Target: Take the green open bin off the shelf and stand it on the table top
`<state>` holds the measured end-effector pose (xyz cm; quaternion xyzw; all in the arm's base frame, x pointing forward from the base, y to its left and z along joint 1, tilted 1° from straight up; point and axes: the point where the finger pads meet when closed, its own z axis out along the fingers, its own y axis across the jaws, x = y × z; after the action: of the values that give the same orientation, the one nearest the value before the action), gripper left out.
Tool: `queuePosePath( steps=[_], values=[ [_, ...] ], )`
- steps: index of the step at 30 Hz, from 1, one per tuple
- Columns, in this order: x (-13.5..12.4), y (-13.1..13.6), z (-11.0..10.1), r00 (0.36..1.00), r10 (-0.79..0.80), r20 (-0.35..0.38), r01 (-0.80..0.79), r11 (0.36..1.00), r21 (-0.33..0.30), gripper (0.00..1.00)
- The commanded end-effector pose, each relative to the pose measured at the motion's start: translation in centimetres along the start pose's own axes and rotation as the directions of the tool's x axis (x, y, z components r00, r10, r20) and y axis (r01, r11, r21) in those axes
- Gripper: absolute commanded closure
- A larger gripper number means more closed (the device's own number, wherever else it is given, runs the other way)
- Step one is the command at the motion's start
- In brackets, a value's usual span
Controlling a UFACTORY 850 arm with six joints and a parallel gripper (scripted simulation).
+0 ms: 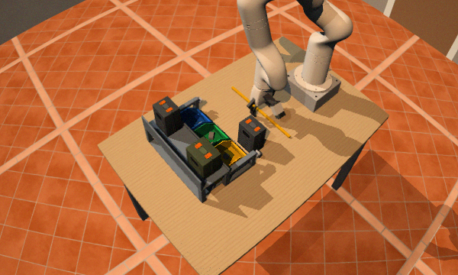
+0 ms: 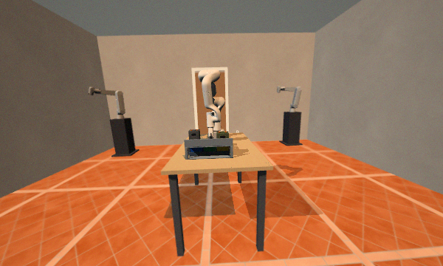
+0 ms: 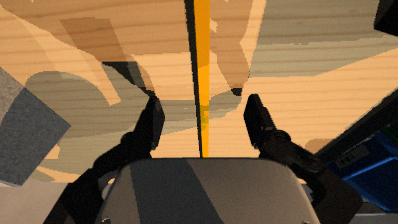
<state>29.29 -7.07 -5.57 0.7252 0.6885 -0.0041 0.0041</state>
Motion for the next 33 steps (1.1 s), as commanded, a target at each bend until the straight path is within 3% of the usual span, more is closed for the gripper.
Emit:
queuePosePath(
  steps=[1, 30, 33],
  values=[
    [0.0, 0.0, 0.0, 1.000, 0.000, 0.000, 0.000, 1.000, -0.001, 0.00],
    [0.0, 0.0, 0.0, 1.000, 0.000, 0.000, 0.000, 1.000, -0.001, 0.00],
    [0.0, 0.0, -3.0, 1.000, 0.000, 0.000, 0.000, 1.000, -0.001, 0.00]
  ],
)
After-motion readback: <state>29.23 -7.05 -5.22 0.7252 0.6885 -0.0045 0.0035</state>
